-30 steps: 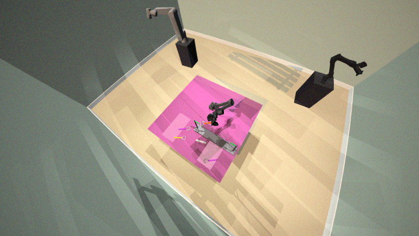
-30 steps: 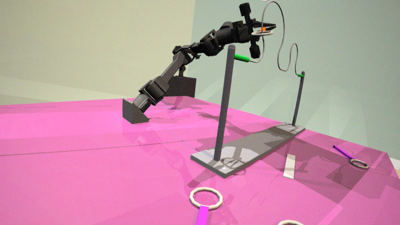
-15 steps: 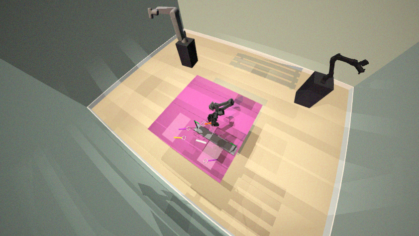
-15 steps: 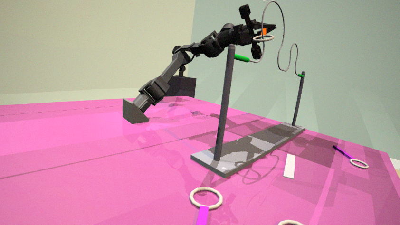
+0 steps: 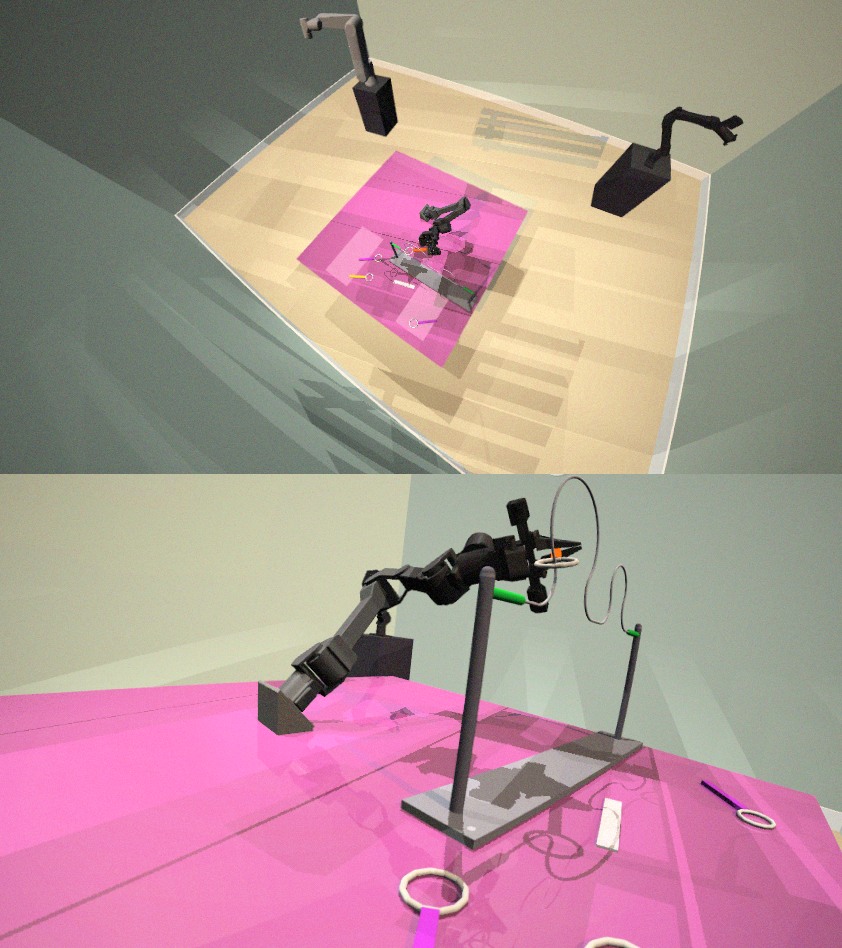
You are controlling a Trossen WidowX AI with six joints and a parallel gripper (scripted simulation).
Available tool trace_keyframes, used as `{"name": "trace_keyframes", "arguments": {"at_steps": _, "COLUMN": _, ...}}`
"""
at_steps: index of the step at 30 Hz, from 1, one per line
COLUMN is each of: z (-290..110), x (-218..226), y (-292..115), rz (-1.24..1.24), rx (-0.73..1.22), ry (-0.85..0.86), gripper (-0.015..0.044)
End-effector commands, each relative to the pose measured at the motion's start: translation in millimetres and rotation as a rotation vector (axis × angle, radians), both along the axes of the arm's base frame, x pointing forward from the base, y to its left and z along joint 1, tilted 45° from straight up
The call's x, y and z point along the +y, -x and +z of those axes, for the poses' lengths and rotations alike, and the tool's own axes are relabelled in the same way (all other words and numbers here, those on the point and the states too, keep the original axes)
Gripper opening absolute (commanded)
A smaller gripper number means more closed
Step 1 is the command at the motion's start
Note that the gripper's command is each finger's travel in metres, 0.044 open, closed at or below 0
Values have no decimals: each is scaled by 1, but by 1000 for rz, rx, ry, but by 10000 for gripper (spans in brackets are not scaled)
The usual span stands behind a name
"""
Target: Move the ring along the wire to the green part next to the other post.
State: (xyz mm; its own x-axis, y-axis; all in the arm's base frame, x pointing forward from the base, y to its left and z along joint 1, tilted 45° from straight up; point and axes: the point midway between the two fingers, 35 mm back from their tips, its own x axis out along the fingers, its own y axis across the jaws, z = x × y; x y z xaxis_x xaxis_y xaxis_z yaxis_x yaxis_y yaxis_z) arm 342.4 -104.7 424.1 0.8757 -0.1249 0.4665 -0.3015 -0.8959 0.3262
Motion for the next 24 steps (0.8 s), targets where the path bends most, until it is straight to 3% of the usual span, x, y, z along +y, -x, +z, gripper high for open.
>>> {"name": "trace_keyframes", "arguments": {"at_steps": 1, "z": -9, "x": 9, "y": 2, "rz": 17, "rx": -12, "ry": 60, "gripper": -150}}
{"name": "trace_keyframes", "arguments": {"at_steps": 24, "z": -67, "x": 74, "y": -8, "rz": 23, "rx": 67, "ry": 594, "gripper": -150}}
